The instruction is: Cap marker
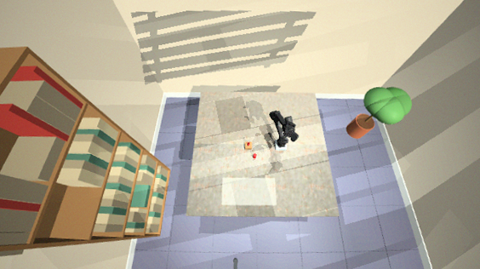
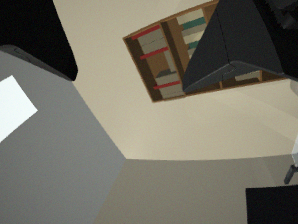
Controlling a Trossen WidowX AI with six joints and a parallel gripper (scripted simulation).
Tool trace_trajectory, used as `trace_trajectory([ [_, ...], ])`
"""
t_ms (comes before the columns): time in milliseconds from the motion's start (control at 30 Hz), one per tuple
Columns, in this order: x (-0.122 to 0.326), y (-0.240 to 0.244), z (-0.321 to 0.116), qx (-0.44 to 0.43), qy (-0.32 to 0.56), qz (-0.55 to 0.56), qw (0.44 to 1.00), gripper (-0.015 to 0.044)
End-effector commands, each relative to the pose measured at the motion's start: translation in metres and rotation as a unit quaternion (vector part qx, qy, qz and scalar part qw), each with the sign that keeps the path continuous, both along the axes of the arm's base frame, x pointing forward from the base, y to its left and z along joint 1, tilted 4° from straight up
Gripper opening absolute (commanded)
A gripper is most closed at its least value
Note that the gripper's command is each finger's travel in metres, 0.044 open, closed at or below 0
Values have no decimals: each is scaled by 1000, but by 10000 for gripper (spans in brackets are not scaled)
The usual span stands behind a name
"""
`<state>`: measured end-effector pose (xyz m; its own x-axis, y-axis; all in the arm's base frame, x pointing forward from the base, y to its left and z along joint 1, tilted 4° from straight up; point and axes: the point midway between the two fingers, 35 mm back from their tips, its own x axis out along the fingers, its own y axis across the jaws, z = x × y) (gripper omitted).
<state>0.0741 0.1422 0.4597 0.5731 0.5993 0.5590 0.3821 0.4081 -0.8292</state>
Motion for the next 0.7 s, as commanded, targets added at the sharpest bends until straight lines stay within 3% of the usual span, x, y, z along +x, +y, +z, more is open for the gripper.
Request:
trace_trajectory([
  [0, 0, 2, 0, -1, 2, 2, 1000, 374],
  [167, 12, 54, -16, -29, 82, 45, 995, 247],
  [400, 70, 113, -75, -51, 307, 56, 949, 247],
  [667, 127, 119, -137, -9, 513, -2, 859, 247],
])
